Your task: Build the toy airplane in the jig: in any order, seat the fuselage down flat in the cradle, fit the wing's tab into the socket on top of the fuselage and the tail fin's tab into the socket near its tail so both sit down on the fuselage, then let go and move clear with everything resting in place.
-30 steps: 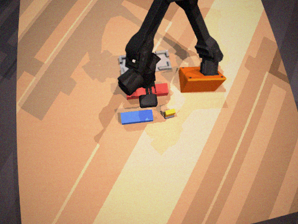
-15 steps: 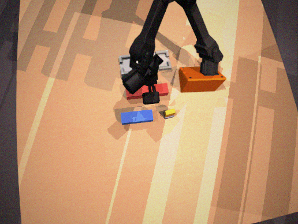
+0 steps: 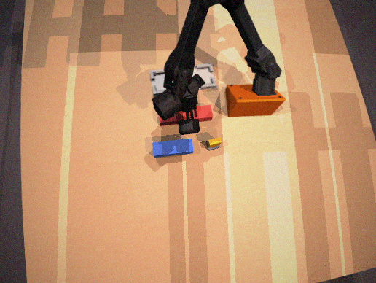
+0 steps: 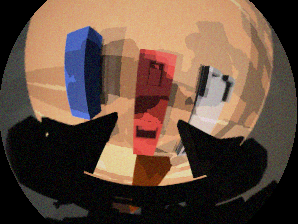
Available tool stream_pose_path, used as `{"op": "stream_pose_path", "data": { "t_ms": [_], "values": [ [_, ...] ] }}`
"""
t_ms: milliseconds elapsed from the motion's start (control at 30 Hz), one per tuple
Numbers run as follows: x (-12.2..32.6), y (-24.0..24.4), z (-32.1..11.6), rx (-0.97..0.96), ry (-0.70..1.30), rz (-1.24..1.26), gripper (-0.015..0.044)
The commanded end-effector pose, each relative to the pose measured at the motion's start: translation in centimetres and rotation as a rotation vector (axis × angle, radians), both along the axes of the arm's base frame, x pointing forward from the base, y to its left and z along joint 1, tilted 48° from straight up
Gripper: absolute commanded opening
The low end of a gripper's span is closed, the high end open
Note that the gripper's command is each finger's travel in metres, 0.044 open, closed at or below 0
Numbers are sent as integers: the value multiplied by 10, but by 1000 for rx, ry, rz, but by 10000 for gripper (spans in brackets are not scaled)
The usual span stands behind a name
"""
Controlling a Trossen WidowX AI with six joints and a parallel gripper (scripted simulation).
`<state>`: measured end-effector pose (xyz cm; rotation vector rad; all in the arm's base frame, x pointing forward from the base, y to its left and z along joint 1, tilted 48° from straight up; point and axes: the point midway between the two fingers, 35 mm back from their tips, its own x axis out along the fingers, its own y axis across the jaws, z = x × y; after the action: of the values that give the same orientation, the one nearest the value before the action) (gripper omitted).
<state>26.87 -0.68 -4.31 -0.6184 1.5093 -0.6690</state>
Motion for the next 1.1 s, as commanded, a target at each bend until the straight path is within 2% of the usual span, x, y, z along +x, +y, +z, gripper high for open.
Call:
{"op": "stream_pose_path", "data": {
  "t_ms": [0, 700, 1000, 1067],
  "values": [
    [-2, -5, -4, -5, 9, 5, 440],
    [-5, -28, -25, -9, 9, 5, 440],
    [-5, -28, -25, -9, 9, 5, 204],
    [-5, -28, -25, -9, 9, 5, 190]
  ]
}}
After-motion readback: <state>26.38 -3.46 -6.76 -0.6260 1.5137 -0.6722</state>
